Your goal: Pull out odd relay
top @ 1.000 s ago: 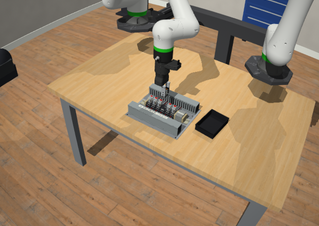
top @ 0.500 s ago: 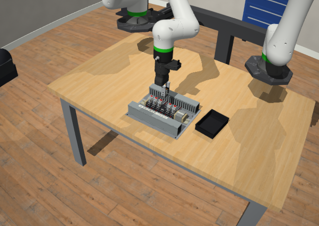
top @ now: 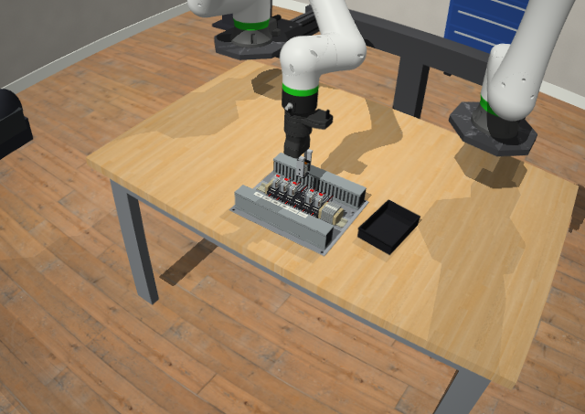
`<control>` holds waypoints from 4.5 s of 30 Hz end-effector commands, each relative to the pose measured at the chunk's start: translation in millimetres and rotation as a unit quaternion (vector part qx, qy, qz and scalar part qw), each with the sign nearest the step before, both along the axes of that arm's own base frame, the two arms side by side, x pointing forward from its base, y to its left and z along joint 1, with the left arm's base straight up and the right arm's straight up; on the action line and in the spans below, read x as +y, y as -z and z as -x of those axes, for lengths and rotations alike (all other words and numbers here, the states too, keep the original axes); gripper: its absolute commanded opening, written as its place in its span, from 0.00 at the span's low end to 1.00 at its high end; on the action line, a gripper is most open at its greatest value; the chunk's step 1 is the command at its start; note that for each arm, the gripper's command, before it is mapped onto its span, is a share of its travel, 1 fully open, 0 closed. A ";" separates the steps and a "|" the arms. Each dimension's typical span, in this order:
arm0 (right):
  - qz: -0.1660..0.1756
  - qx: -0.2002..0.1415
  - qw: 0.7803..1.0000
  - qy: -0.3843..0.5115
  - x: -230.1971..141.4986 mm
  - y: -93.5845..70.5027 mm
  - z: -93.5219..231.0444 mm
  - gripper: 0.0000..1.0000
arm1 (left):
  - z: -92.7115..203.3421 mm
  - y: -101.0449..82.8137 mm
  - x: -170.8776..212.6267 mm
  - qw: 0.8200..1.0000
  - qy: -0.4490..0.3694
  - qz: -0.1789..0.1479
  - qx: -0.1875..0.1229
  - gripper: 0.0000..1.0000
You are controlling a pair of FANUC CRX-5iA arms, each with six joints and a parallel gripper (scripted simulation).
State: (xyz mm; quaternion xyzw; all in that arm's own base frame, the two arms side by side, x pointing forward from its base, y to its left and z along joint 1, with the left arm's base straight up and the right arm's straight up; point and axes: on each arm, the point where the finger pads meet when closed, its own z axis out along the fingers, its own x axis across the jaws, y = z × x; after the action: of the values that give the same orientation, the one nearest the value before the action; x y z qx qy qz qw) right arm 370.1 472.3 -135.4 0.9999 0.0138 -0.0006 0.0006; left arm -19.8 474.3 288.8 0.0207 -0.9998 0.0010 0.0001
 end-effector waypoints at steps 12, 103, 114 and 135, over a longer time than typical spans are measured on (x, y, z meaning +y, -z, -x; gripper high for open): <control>-0.001 -0.001 1.000 0.000 23.8 -0.8 5.1 0.00 | -0.1 -0.9 0.3 1.000 0.000 -0.001 0.000 1.00; -0.001 -0.001 1.000 0.000 259.3 -0.9 61.3 0.00 | -0.1 -0.9 0.3 1.000 0.000 -0.001 0.000 1.00; -0.001 -0.001 1.000 0.000 259.3 -0.9 61.3 0.00 | -0.1 -0.9 0.3 1.000 0.000 -0.001 0.000 1.00; -0.001 -0.001 1.000 0.000 259.4 5.3 61.3 0.00 | -0.1 -0.9 0.3 1.000 0.000 -0.001 0.000 1.00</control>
State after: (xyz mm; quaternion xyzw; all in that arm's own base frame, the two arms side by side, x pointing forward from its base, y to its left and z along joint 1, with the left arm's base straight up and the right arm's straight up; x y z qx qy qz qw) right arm 308.3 730.8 -141.1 0.9999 0.0137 -0.0006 0.0011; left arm -19.8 474.3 288.8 0.0207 -0.9998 0.0010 0.0001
